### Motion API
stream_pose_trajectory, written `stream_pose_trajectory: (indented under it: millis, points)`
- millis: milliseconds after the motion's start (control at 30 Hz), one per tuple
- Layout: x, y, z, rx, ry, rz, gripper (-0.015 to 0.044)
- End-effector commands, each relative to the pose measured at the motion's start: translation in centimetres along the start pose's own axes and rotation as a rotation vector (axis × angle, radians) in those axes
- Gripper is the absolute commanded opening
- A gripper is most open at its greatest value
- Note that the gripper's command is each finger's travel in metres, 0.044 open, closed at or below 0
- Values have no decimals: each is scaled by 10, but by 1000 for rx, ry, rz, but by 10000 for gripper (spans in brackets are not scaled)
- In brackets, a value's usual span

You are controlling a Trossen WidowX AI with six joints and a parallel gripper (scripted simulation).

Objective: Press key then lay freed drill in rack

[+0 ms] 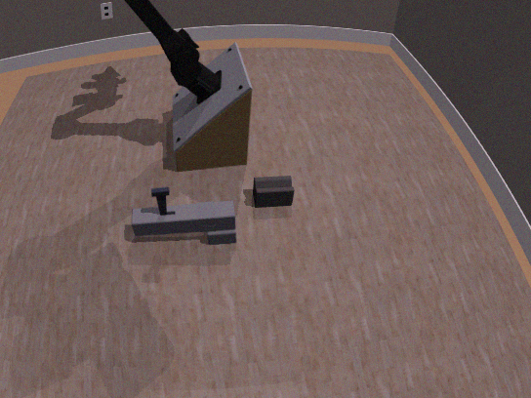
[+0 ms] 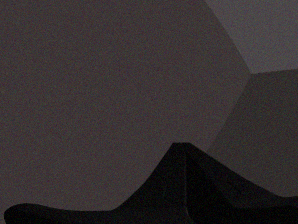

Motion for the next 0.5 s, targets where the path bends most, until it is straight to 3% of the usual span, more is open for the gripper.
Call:
stream_pose_trajectory:
  millis: [0,467]
  points:
    - [2,-38,-41,-245,67,23,0]
    - [-3,-181,-126,-981,261,75,0]
Point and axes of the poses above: the point midway between the two fingers, 35 mm back from their tips, its own y axis out along the fingers, its own z axis across the jaws, x = y × z, the point moved 10 cm from there along -y, back along the fingers, and after that the axes turned 11 degrees about y, right-handed, at the moved point
